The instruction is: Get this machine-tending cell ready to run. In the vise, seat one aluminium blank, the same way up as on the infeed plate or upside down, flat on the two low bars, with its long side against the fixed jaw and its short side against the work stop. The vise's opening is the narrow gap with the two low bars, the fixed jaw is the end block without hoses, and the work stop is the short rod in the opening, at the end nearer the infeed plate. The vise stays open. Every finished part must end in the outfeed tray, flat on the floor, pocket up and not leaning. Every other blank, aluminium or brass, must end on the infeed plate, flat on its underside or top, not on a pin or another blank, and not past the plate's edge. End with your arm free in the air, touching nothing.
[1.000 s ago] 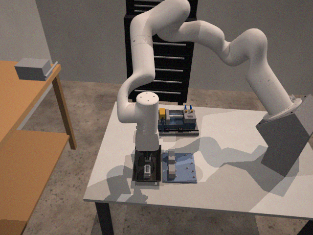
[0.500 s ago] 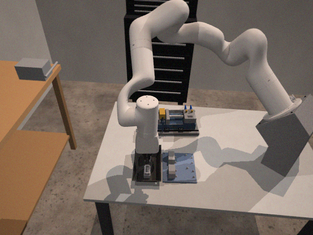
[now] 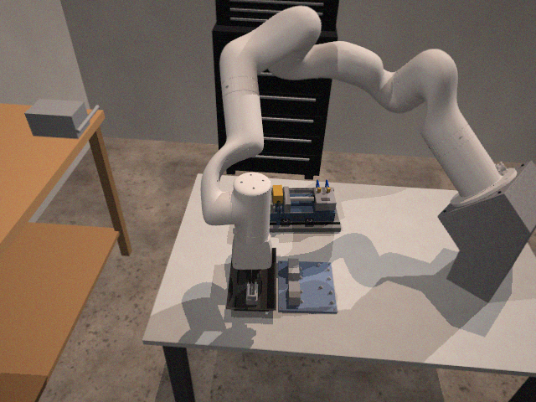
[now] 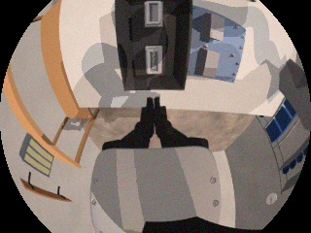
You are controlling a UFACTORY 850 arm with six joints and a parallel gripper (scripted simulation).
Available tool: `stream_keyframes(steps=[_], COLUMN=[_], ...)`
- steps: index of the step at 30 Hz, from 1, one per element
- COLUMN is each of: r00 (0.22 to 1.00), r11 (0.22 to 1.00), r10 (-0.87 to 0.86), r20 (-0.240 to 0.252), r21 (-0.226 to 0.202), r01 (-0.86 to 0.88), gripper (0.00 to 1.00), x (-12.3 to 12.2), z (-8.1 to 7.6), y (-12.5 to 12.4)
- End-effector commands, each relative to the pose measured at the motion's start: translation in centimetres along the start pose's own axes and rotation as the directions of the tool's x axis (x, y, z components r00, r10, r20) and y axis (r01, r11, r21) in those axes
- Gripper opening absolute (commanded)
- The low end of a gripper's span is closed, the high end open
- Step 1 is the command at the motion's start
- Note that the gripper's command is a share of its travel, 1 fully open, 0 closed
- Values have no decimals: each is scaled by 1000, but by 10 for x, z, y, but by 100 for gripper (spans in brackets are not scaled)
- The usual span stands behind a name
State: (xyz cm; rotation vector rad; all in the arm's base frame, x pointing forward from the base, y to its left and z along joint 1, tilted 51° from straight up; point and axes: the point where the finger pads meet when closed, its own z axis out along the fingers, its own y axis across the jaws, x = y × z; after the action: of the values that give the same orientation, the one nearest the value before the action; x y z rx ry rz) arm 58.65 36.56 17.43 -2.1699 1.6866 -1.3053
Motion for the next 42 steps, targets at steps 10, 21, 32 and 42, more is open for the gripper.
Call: stream_keyframes(steps=[10, 21, 32, 42], r00=[1000, 1000, 1000, 1000], r11=[1000, 1000, 1000, 1000], r10=[0, 0, 0, 0], r20=[1, 1, 1, 1], r21=[1, 1, 1, 1], r01=[0, 0, 0, 0], gripper=[0, 0, 0, 0], x=[0, 0, 0, 0], z=[16, 19, 19, 19], y=[-1, -1, -1, -1])
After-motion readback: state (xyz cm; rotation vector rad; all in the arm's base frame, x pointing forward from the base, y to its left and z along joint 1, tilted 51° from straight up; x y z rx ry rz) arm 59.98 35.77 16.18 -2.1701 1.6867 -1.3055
